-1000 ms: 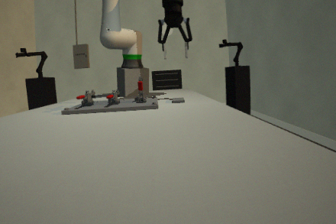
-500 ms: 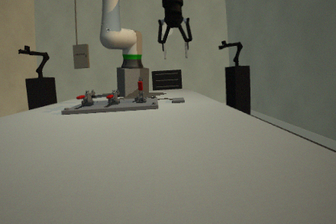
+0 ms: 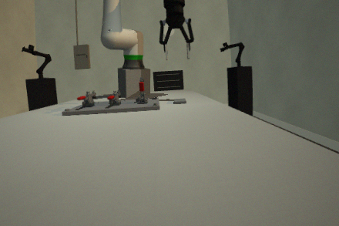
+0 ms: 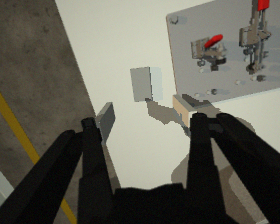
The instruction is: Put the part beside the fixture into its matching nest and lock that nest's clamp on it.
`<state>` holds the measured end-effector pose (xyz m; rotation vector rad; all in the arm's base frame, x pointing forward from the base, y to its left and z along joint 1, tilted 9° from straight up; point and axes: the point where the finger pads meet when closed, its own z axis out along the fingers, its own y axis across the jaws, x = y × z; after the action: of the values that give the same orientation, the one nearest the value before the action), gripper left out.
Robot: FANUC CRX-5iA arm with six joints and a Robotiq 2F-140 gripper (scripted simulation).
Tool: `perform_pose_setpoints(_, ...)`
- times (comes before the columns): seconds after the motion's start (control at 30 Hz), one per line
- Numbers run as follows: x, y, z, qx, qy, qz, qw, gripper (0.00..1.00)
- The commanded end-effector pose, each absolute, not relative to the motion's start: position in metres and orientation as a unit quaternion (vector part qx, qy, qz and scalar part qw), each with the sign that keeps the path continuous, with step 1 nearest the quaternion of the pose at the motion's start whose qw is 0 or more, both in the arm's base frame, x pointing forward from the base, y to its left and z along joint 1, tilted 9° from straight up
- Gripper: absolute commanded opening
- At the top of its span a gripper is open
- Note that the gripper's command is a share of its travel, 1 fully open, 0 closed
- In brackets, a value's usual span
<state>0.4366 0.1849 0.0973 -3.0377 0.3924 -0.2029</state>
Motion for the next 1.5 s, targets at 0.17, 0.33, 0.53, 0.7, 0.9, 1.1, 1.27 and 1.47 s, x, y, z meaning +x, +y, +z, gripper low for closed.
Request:
perform_pose_setpoints(0.17,0.439,0.186,0.080,-0.989,0.128,-0.066,0.036,0.58)
perform_pose_setpoints(0.33,0.441,0.186,0.070,-0.989,0.128,-0.066,0.036,0.58)
perform_pose_setpoints(0.53,0.444,0.188,0.044,-0.989,0.128,-0.066,0.036,0.58)
perform_pose_setpoints(0.7,0.448,0.189,0.020,-0.989,0.128,-0.066,0.036,0.58)
perform_pose_setpoints(0.9,0.450,0.190,0.002,-0.989,0.128,-0.066,0.036,0.58)
perform_pose_setpoints(1.1,0.454,0.191,-0.021,-0.989,0.128,-0.066,0.036,0.58)
perform_pose_setpoints(1.27,0.456,0.192,-0.035,-0.989,0.128,-0.066,0.036,0.58)
perform_pose_setpoints(1.47,0.457,0.193,-0.042,-0.989,0.128,-0.066,0.036,0.58)
